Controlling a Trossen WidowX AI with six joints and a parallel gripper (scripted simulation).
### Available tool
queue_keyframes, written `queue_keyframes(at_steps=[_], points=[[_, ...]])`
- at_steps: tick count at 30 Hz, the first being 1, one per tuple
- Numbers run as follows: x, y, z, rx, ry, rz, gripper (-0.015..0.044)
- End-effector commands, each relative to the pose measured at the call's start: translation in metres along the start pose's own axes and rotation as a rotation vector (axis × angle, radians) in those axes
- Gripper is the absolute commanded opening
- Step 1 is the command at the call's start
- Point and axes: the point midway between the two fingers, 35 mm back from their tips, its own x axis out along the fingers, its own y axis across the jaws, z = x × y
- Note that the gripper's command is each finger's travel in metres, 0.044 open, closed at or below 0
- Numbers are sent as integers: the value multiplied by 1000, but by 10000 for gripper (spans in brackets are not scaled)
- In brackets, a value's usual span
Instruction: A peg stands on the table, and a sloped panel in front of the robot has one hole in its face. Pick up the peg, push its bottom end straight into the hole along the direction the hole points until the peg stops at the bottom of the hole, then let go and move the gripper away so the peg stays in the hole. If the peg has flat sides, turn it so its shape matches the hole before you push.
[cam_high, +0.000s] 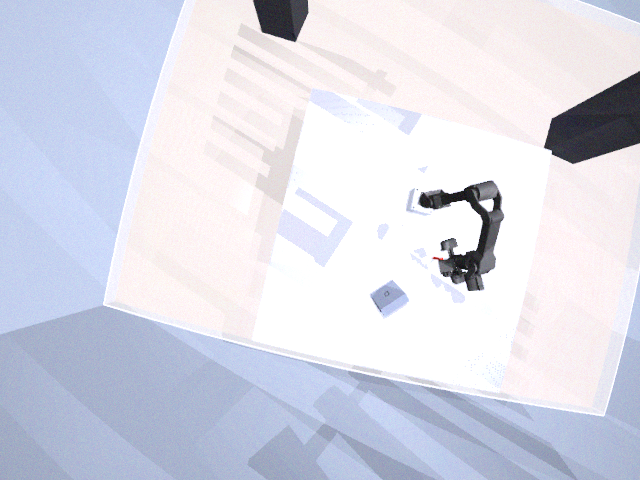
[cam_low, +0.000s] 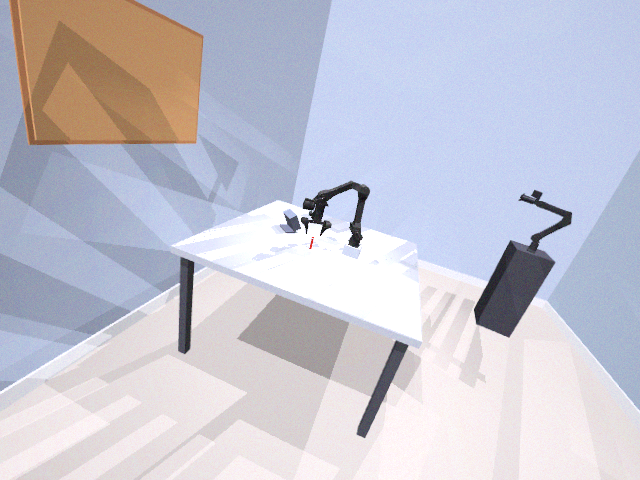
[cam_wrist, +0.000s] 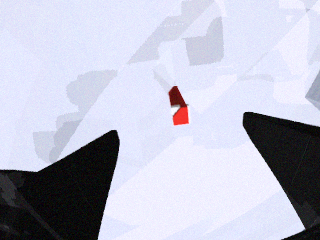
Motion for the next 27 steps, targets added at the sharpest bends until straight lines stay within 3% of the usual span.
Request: queue_keyframes(at_steps=[1,27], points=[[9,-2,0,-4,2,-14,440],[51,-2,0,-4,3,-14,440]])
